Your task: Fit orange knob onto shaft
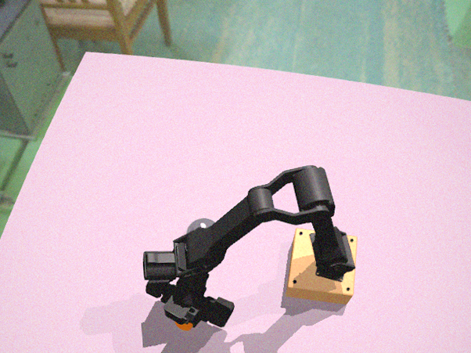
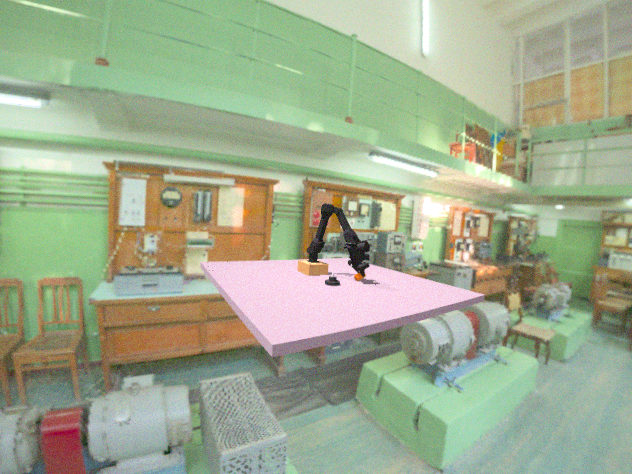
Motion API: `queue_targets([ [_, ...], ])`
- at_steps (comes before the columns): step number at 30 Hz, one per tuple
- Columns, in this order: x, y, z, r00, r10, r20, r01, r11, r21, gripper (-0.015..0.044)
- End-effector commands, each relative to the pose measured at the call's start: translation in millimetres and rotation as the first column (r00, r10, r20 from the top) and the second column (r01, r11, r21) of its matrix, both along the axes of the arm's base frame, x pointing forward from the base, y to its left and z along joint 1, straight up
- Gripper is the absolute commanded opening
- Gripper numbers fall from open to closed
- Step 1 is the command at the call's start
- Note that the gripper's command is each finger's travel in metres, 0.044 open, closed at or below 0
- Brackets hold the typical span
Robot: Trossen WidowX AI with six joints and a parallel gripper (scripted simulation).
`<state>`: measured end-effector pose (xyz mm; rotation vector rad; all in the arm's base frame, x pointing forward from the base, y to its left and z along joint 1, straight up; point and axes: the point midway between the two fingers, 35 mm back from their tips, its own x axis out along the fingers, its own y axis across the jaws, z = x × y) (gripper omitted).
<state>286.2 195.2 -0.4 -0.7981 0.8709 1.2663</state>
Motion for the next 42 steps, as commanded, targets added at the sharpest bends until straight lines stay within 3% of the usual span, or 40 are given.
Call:
queue_targets([
  [1, -1.5, -4.8, 0.7, 1.000, 0.005, 0.010, -0.006, 0.998, 0.069, 0.0179],
  [21, -4.2, -23.6, 1.1, 0.999, 0.005, 0.048, -0.021, 0.941, 0.339, 0.0179],
  [42, -7.1, -42.8, -3.7, 0.996, -0.007, 0.085, -0.045, 0.804, 0.593, 0.0179],
])
